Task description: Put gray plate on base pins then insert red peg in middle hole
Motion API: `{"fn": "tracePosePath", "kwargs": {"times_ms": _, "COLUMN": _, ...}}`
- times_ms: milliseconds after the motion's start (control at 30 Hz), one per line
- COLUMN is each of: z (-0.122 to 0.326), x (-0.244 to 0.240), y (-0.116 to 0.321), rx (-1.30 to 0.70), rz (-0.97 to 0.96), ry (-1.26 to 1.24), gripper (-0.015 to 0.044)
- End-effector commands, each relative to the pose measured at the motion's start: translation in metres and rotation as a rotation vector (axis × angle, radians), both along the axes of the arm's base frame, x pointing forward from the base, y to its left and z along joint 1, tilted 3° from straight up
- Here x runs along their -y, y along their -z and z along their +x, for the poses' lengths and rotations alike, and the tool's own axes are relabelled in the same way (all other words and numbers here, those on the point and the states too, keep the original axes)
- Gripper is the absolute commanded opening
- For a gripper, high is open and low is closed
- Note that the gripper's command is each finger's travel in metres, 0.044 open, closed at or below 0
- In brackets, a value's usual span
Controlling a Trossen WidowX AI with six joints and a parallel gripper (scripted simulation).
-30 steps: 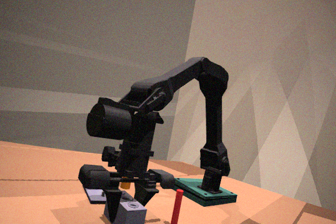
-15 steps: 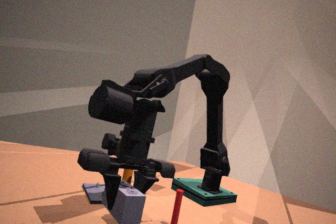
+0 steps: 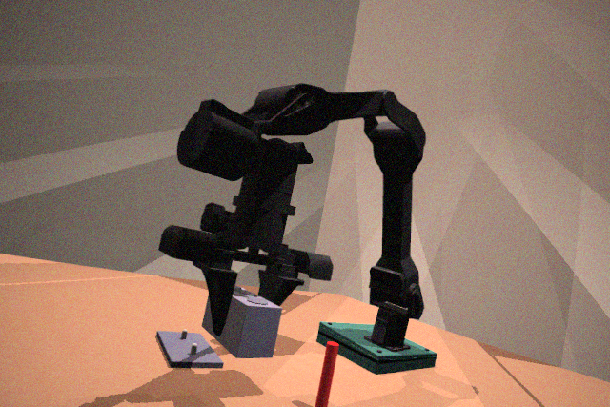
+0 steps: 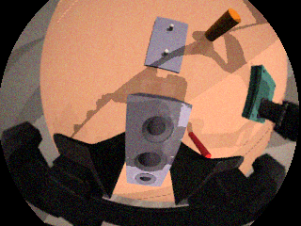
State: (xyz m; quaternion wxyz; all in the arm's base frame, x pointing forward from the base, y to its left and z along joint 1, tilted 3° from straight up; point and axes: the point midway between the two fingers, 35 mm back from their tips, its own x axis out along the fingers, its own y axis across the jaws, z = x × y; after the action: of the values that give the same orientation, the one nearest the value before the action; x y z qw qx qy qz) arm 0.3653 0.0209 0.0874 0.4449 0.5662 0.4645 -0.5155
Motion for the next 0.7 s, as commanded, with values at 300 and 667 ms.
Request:
{"fn": "tracePosePath", "kwargs": {"times_ms": 300, "z": -0.009, "x": 0.004, "y": -0.046, "rx": -0.008, "rz": -0.006, "ry": -0.006, "gripper": 0.0000}}
{"fn": "tracePosePath", "kwargs": {"times_ms": 667, "z": -0.015, "x": 0.006, "y": -0.062, "rx": -0.019, "rz": -0.008, "ry": -0.007, "gripper": 0.0000}}
